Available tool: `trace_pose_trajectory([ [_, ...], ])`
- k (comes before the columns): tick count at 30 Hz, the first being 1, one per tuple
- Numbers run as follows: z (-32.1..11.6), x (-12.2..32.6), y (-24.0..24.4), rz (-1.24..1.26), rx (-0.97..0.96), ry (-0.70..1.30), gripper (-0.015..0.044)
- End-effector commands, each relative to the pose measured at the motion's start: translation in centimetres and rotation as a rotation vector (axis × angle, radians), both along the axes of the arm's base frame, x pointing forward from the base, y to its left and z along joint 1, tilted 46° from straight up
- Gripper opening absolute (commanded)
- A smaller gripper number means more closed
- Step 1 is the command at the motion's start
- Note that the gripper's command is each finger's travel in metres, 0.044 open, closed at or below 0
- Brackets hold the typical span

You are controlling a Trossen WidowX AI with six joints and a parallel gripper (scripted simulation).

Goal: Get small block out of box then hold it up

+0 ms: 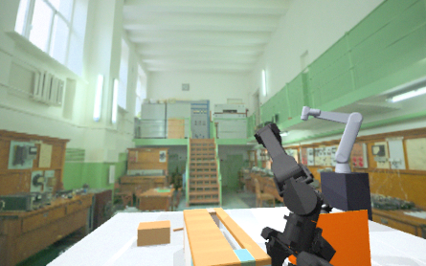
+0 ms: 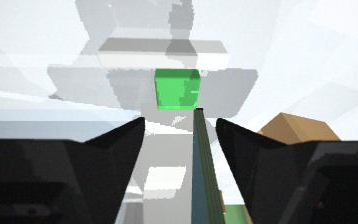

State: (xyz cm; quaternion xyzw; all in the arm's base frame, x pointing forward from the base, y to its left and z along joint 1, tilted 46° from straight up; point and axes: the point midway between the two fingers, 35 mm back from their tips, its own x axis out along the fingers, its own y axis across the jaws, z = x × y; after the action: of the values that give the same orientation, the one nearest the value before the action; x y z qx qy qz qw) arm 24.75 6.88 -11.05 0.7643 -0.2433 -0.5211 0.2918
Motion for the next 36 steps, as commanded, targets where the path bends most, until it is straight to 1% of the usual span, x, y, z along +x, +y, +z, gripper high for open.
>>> trace_pose_trajectory([
  [1, -0.5, -0.2, -0.8, 0.001, -0.01, 0.007, 0.0285],
  [20, -2.3, -0.6, -2.9, 0.0, -0.013, 0.006, 0.0285],
  [28, -2.3, -0.6, -2.9, 0.0, -0.013, 0.006, 0.0075],
  [31, -2.3, -0.6, -2.9, 0.0, -0.013, 0.006, 0.0055],
  [33, -2.1, -0.5, -2.6, 0.0, -0.012, 0.006, 0.0003],
  [36, -1.2, -0.3, -1.5, 0.0, -0.009, 0.006, 0.0],
])
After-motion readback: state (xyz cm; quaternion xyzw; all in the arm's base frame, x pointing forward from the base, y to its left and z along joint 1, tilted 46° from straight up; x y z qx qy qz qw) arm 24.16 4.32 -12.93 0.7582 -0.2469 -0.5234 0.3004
